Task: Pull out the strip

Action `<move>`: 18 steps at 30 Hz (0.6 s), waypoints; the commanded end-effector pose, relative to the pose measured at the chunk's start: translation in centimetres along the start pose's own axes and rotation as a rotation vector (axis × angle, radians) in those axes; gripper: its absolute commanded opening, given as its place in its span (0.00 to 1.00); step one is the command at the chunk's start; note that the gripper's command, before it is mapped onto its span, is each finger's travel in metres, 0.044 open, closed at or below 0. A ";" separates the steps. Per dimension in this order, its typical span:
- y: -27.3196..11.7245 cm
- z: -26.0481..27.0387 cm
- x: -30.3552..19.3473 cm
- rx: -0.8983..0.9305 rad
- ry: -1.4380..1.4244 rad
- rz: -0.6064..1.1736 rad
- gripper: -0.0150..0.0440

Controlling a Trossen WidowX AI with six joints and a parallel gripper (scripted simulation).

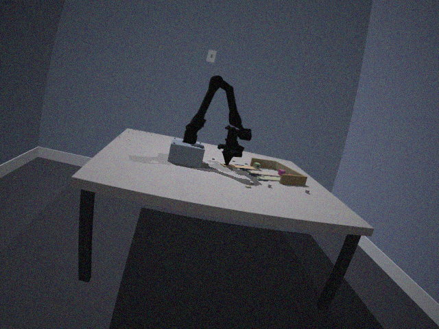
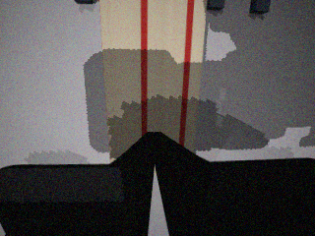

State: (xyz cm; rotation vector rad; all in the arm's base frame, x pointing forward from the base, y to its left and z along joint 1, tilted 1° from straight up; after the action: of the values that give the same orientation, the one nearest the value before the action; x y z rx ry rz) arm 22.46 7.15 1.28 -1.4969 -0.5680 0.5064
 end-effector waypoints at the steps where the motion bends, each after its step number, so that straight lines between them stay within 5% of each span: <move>1: 0.4 0.4 -1.5 0.011 -0.003 0.035 0.25; 18: 0.4 0.6 -2.9 0.011 -0.003 0.036 0.25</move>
State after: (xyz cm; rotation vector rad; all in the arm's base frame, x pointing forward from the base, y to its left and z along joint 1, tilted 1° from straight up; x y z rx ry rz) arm 21.14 6.36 1.25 -1.4975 -0.5683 0.5065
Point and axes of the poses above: the point midway between the two fingers, 35 mm back from their tips, its own y axis out along the fingers, its own z axis across the jaws, x = y × z, the point moved 7 cm from there along -y, back along the fingers, and after that the axes turned 9 degrees about -y, right-handed, at the moved point
